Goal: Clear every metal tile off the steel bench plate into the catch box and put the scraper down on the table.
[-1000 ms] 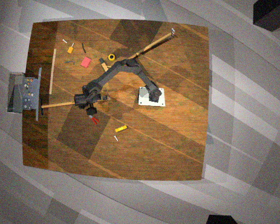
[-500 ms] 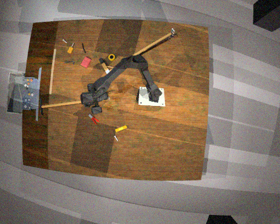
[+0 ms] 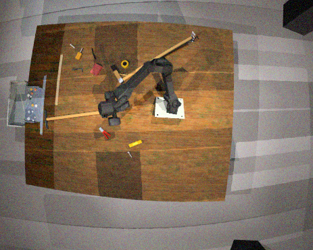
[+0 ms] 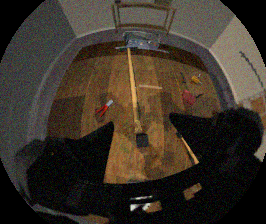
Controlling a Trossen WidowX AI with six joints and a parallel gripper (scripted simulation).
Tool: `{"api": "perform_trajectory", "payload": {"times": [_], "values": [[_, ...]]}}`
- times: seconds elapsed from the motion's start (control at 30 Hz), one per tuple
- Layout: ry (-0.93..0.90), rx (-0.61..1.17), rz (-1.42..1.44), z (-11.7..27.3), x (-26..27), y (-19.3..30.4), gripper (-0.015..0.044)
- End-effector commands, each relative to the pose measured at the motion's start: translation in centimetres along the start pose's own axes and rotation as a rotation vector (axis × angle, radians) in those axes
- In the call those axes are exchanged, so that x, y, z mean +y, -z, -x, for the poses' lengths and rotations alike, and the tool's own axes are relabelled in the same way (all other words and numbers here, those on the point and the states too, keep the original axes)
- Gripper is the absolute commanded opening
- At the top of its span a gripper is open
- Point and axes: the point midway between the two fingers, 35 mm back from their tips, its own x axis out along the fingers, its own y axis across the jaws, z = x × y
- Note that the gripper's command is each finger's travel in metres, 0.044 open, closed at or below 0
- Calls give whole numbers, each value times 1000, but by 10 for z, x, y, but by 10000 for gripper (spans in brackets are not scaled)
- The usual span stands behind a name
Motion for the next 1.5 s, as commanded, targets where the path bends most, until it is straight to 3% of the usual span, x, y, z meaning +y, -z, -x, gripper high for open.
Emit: {"api": "perform_trajectory", "payload": {"times": [0.0,0.9,1.47], "values": [[6,-13,-13,6,-2,9,440],[7,-96,-48,31,2,67,440],[9,-97,-48,-3,2,88,440]]}}
